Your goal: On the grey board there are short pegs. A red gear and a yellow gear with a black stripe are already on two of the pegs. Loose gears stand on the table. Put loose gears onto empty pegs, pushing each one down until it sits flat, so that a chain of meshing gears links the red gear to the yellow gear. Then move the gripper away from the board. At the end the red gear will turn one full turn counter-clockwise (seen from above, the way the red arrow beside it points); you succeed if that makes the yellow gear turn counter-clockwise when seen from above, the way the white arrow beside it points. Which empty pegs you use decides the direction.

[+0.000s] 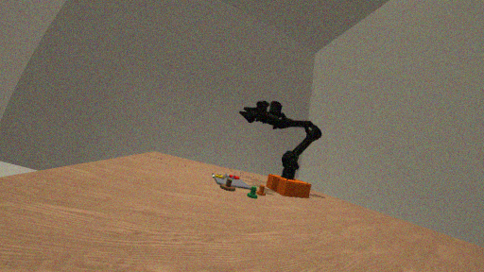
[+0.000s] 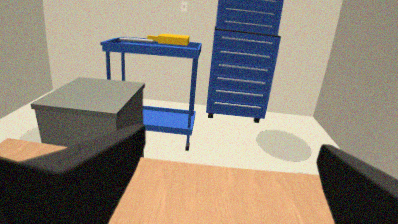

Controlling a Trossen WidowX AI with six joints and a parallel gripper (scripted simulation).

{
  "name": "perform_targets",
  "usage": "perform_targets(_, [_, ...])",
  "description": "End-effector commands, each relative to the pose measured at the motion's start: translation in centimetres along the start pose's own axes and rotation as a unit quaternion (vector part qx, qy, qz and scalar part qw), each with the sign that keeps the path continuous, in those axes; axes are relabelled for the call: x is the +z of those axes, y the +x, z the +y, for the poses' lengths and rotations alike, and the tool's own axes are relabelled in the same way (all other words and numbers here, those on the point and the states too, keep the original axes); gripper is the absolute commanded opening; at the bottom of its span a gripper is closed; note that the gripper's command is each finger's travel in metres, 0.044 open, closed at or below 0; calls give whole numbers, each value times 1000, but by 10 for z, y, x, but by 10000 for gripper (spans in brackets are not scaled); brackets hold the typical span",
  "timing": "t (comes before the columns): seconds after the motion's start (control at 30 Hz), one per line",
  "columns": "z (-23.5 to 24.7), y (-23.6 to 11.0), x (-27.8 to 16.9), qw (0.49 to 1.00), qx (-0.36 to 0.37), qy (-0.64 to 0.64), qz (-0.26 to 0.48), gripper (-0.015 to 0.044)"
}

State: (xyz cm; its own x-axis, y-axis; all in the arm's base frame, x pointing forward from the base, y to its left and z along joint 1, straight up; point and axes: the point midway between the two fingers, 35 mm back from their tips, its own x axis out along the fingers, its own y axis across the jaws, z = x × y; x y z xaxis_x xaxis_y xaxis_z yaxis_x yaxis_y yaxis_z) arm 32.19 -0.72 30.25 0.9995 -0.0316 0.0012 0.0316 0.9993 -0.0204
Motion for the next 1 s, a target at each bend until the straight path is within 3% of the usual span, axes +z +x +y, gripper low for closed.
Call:
perform_targets(0.0, [1,2,-2,1000,1,-1,5,426])
perform_targets(0.2, [24,43,-56,984,38,-31,172,440])
perform_targets(0.43, [64,69,-136,916,99,-77,381,440])
perform_targets(0.77, [113,47,-248,733,176,-157,639,440])
perform_targets(0.83, [117,41,-260,703,184,-167,667,440])
perform_targets(0.97, [118,40,-262,699,185,-168,670,440])
